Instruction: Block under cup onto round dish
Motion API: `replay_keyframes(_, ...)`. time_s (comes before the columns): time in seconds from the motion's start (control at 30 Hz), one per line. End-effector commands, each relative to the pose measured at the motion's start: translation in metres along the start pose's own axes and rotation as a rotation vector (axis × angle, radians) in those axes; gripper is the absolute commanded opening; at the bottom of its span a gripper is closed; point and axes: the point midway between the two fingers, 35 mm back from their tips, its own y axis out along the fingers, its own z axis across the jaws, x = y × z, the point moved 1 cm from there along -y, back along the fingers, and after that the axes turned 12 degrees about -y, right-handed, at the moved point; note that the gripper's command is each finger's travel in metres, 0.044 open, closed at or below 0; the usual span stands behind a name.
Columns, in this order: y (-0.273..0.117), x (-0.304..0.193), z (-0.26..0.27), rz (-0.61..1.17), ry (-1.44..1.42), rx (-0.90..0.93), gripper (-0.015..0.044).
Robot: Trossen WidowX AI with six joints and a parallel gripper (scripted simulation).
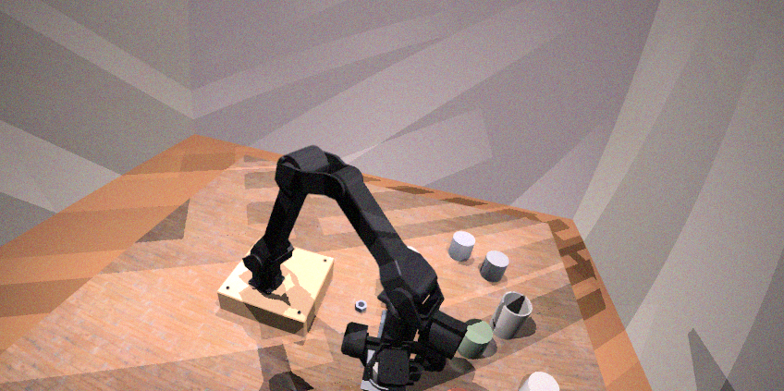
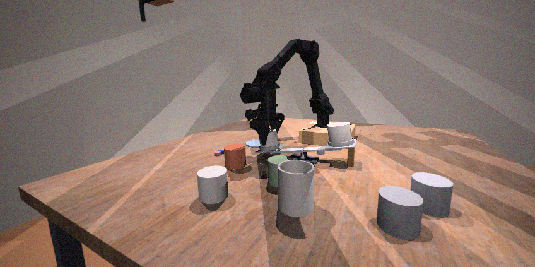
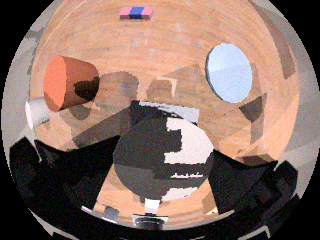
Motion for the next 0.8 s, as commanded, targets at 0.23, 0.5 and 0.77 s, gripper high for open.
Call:
replay_keyframes(0.23, 0.004, 0.000, -0.001, -0.001, 0.003, -0.006, 0.0302)
replay_keyframes(0.5, -0.002, 0.001, 0.000, -0.001, 0.003, -0.006, 0.0092)
replay_keyframes(0.77, -0.011, 0.002, 0.002, -0.001, 0.003, -0.006, 0.0000)
